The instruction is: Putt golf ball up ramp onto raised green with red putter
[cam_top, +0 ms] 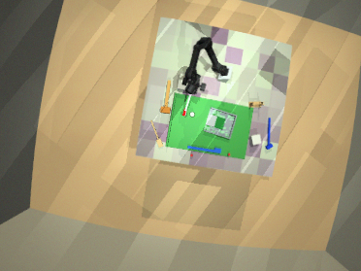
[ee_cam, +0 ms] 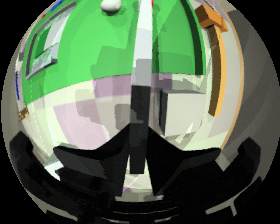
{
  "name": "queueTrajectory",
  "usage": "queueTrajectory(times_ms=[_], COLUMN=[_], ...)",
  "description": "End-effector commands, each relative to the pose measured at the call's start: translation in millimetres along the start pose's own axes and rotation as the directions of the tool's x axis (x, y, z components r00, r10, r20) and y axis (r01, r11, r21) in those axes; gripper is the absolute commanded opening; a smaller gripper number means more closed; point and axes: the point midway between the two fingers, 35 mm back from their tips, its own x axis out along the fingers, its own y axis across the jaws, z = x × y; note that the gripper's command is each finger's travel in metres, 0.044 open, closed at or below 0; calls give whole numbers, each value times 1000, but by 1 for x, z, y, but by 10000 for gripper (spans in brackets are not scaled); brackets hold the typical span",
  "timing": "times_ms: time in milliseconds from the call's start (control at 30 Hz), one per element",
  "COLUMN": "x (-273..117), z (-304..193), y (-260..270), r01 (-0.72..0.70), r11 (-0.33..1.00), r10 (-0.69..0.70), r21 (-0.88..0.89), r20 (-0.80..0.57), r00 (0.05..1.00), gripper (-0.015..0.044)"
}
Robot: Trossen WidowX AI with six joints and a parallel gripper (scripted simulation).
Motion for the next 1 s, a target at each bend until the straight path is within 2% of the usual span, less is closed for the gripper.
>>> queueTrajectory(times_ms=[0, 533, 867, 967], x=[-1, 2, 1, 1], z=[1, 0, 4, -1], y=[-15, -20, 100, 115], r01=[4, -2, -15, -3], r11=[1000, 1000, 1000, 1000], r10=[-4, 2, 15, 3], r21=[12, 2, 7, 8], r20=[10, 7, 5, 8], r00=[1000, 1000, 1000, 1000], gripper=[0, 0, 0, 0])
